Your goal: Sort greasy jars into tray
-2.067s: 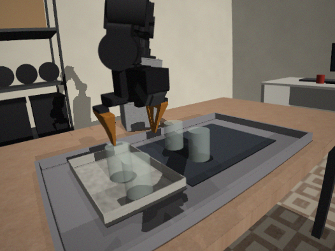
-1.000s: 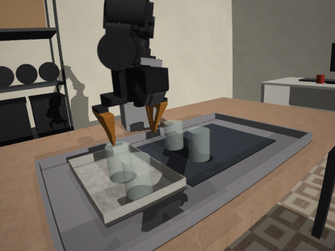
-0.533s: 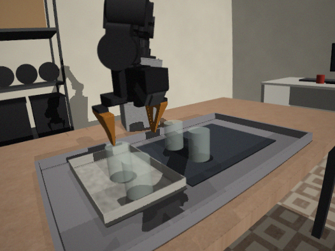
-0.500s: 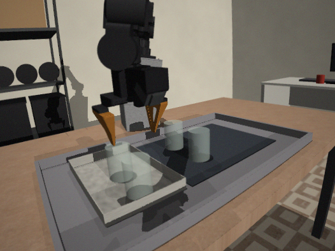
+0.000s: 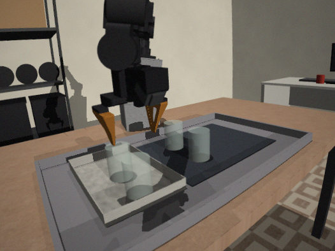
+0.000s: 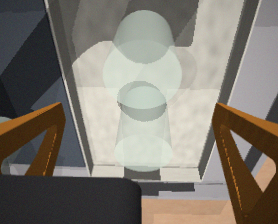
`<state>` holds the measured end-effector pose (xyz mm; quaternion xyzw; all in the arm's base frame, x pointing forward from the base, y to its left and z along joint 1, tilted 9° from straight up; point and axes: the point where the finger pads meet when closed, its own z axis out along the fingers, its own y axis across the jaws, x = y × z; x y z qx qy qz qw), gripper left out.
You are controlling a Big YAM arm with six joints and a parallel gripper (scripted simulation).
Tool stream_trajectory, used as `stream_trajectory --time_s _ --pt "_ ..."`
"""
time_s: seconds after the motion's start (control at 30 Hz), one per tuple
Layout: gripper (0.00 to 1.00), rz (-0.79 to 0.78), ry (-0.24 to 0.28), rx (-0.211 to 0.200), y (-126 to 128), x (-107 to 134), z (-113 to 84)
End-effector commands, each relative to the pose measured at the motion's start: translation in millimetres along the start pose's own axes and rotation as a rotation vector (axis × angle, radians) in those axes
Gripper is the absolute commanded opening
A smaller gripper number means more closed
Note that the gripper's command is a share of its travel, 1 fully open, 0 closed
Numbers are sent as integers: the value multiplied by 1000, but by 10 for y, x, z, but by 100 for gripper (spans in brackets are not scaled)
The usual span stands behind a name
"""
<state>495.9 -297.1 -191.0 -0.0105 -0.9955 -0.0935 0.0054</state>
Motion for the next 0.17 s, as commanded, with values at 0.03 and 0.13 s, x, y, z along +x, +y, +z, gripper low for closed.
stream_trajectory --time_s 0.03,0.13 --pt "100 -1 -56 34 -156 -136 -345" --pt "100 -1 -56 34 -156 -136 -345"
